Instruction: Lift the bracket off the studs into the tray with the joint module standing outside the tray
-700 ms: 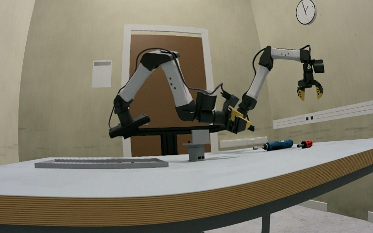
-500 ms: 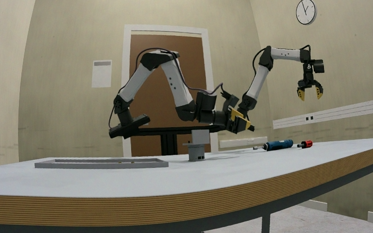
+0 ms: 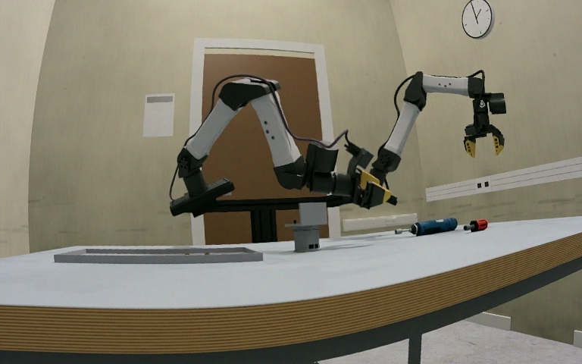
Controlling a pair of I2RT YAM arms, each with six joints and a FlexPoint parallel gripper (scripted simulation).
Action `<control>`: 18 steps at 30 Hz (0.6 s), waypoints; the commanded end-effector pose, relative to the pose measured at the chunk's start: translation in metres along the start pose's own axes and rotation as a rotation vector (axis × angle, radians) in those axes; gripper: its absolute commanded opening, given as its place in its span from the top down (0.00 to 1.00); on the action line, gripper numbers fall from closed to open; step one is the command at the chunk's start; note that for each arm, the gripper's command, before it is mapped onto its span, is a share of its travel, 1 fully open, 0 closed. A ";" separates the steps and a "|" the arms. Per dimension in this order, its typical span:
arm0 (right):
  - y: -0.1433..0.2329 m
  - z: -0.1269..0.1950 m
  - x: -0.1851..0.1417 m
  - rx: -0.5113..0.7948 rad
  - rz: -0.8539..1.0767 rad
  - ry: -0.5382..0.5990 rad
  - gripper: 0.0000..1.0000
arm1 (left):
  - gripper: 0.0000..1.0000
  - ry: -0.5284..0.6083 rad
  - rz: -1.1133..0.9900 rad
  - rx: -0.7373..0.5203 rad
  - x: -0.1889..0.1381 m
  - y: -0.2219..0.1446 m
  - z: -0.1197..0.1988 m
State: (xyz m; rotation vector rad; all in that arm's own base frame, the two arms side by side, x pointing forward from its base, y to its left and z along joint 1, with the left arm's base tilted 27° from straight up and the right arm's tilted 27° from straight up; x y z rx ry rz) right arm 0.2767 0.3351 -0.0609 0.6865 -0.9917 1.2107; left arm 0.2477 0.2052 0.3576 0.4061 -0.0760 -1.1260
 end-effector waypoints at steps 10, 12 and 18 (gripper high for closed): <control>-0.003 0.047 0.016 -0.068 0.053 0.252 0.00 | 0.00 -0.281 0.075 0.217 0.089 0.006 0.006; -0.003 0.055 0.018 -0.076 0.058 0.299 0.00 | 0.00 -0.337 0.078 0.230 0.105 0.003 0.006; -0.002 0.099 0.031 -0.121 0.087 0.508 0.00 | 0.00 -0.598 0.056 0.220 0.180 -0.027 0.006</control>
Point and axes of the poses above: on each arm, the point where the finger pads meet when closed, its own z axis back along the fingers, its own y axis across the jaws, x = y × z, the point moved 10 cm from there along z, back along the fingers, and after that the axes turned 7 degrees about z, right-handed, at the moved point
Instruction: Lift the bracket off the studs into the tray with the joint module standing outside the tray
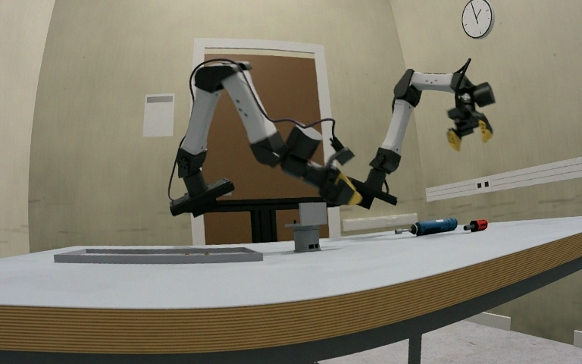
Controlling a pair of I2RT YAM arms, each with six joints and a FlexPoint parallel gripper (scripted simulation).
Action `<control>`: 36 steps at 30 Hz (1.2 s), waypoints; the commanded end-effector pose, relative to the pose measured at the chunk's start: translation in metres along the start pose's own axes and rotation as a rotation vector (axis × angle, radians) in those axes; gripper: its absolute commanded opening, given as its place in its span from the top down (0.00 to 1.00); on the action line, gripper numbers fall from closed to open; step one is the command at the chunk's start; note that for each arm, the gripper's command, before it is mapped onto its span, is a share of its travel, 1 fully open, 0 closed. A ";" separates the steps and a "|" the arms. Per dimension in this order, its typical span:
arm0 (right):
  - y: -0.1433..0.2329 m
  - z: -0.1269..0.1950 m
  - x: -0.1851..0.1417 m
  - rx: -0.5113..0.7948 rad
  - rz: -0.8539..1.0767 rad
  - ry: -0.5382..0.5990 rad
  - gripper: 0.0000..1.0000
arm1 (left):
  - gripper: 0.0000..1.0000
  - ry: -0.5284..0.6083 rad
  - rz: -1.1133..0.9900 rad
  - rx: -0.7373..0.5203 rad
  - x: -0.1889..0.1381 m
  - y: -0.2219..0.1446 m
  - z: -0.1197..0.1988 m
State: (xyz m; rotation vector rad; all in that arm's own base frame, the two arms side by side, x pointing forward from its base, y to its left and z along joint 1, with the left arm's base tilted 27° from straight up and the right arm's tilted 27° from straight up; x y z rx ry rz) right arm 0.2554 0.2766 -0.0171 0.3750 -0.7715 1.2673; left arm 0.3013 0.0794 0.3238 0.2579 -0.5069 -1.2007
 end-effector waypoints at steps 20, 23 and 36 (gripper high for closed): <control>-0.029 0.160 0.038 -0.254 0.151 0.605 0.00 | 0.00 -0.718 -0.068 -0.298 0.157 -0.194 -0.037; -0.031 0.165 0.040 -0.268 0.152 0.617 0.00 | 0.00 -0.717 -0.084 -0.314 0.157 -0.203 -0.038; -0.033 0.157 0.038 -0.288 -0.081 0.598 0.70 | 0.00 -0.693 -0.081 -0.322 0.157 -0.202 -0.042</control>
Point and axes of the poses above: on each arm, the point where the finger pads meet when closed, its own z axis back along the fingers, its own y axis across the jaws, x = y × z, the point moved 10 cm from there along z, back along the fingers, and after that the axes turned 7 degrees about z, right-handed, at the moved point
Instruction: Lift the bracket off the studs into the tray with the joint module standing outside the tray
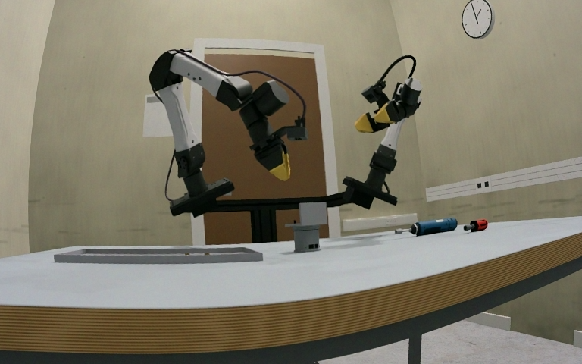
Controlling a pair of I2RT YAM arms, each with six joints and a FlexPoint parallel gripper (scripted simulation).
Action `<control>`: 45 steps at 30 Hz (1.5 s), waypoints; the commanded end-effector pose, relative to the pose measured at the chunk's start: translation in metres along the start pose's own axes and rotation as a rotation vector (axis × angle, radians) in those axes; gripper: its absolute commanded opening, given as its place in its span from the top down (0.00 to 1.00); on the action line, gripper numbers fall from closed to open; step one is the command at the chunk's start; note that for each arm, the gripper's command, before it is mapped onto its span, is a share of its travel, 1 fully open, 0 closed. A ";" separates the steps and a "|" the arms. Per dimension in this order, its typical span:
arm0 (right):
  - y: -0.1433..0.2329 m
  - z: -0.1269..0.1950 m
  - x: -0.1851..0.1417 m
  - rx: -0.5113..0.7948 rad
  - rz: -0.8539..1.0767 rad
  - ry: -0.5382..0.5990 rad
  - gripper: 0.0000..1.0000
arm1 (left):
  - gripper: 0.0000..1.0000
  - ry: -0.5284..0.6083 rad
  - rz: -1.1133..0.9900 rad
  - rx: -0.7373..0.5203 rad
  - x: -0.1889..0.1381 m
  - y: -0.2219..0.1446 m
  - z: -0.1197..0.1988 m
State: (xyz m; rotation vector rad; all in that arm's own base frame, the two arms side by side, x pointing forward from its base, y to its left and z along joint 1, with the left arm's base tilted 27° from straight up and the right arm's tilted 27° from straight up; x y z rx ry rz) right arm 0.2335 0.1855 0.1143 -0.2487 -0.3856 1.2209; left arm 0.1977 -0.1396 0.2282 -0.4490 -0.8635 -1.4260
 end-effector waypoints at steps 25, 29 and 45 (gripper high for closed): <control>-0.037 -0.024 0.029 0.096 -1.403 0.133 0.70 | 0.00 -0.016 -0.008 0.017 0.005 0.002 0.002; -0.039 -0.027 0.030 0.098 -1.515 0.154 0.70 | 0.00 -0.016 -0.008 0.017 0.005 0.002 0.002; -0.058 -0.049 0.037 0.067 -2.237 0.304 0.70 | 0.00 -0.016 -0.008 0.017 0.005 0.002 0.002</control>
Point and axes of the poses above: on each arm, the point where the finger pads meet when closed, its own z axis back along the fingers, its own y axis across the jaws, x = y × z, the point moved 10 cm from there along z, back along the fingers, and after that the axes turned 7 degrees about z, right-handed, at the moved point
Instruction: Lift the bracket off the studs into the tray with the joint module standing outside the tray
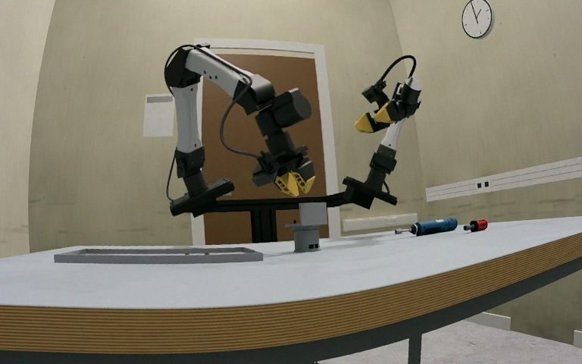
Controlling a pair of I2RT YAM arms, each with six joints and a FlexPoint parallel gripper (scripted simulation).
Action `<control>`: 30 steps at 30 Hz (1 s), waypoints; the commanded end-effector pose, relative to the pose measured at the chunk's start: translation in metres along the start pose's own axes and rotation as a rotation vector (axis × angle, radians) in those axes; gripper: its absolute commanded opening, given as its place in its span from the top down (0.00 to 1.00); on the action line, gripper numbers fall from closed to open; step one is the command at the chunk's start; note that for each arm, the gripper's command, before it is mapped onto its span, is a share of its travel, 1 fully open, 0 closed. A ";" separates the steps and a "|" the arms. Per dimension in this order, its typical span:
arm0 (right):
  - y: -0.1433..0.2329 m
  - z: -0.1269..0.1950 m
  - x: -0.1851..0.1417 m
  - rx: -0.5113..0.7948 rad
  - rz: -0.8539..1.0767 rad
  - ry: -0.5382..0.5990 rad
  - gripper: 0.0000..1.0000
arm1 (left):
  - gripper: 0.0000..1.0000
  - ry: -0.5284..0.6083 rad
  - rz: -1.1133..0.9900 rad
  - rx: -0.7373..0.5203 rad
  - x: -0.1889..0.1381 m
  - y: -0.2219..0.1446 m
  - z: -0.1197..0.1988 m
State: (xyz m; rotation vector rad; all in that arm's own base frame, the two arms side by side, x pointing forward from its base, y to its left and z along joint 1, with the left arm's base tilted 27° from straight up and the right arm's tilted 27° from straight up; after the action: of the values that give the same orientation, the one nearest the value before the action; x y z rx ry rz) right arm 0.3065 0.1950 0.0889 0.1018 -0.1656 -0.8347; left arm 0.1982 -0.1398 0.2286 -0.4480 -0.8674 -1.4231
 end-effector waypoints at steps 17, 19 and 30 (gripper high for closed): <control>0.024 -0.023 0.016 0.011 -0.319 0.028 0.71 | 0.00 -0.014 -0.009 0.013 0.005 0.002 0.002; 0.027 -0.031 0.018 0.016 -0.323 0.027 0.71 | 0.00 -0.014 -0.009 0.013 0.005 0.002 0.002; 0.032 -0.044 0.018 0.037 -0.323 0.035 0.79 | 0.00 -0.014 -0.009 0.013 0.005 0.002 0.002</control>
State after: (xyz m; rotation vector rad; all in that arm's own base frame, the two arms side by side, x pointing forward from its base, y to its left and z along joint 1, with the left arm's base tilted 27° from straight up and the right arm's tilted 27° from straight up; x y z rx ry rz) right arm 0.3412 0.1955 0.0360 0.0939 -0.1072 -1.1499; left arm 0.1982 -0.1398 0.2286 -0.4480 -0.8675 -1.4231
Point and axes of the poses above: on each arm, the point where the finger pads meet when closed, its own z axis back along the fingers, its own y axis across the jaws, x = y × z, the point moved 10 cm from there along z, back along the fingers, and after that the axes turned 7 degrees about z, right-handed, at the moved point
